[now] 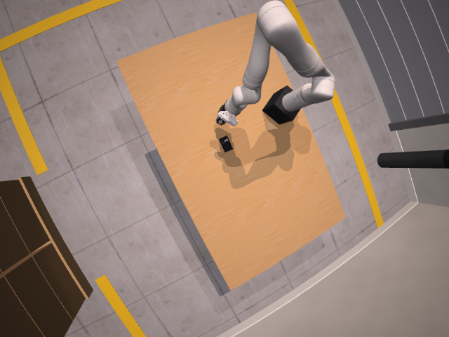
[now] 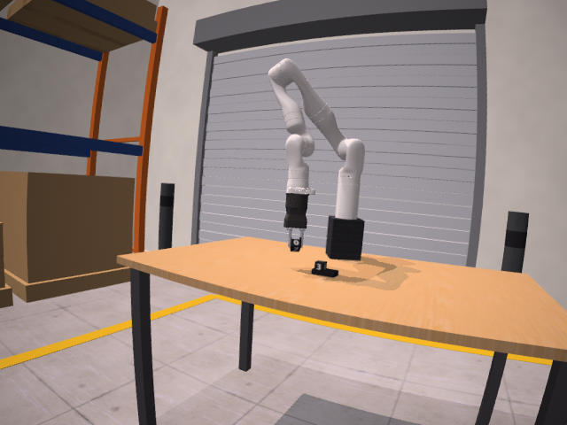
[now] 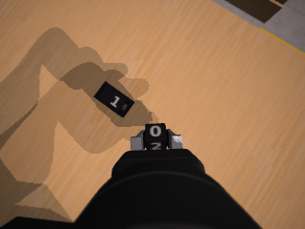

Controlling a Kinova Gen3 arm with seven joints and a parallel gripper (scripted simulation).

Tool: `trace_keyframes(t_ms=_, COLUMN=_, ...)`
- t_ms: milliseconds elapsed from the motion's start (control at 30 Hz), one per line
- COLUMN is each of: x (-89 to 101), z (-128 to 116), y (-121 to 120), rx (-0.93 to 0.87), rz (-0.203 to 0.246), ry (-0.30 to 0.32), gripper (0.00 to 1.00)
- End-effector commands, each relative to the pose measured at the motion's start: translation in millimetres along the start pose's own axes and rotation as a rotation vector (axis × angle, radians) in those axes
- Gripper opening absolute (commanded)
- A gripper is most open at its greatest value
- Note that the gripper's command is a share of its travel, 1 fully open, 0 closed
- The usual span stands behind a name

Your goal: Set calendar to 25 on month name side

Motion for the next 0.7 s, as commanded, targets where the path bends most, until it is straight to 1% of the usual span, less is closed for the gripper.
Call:
trace_keyframes(t_ms=0, x=-0.4, z=-2.7, y=0.8, rx=-0.004, rz=0.001, ry=0.008, gripper=0.60)
trace_keyframes(t_ms=400, x=-1.6, z=-6.3, y=1.5, rx=-0.003, rz=0.013, ry=0.069, gripper=0.60)
trace_keyframes(t_ms=467, x=-1.6, z=-6.3, y=1.5, rx=-0.003, rz=0.013, ry=0.069, gripper=0.60)
trace_keyframes(t_ms=667, x=-1.0, z=-6.2, y=0.9, rx=-0.004, rz=0.020, ry=0.104, gripper=0.60)
Point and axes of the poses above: the point where the finger pads meet when closed, its own x axis back along the fingers, its own y axis across the jaws, z = x × y, the point moved 4 cm from there along x, back along the fingers, and after that the axes turned 11 degrees about -x, right-handed, at the moved point
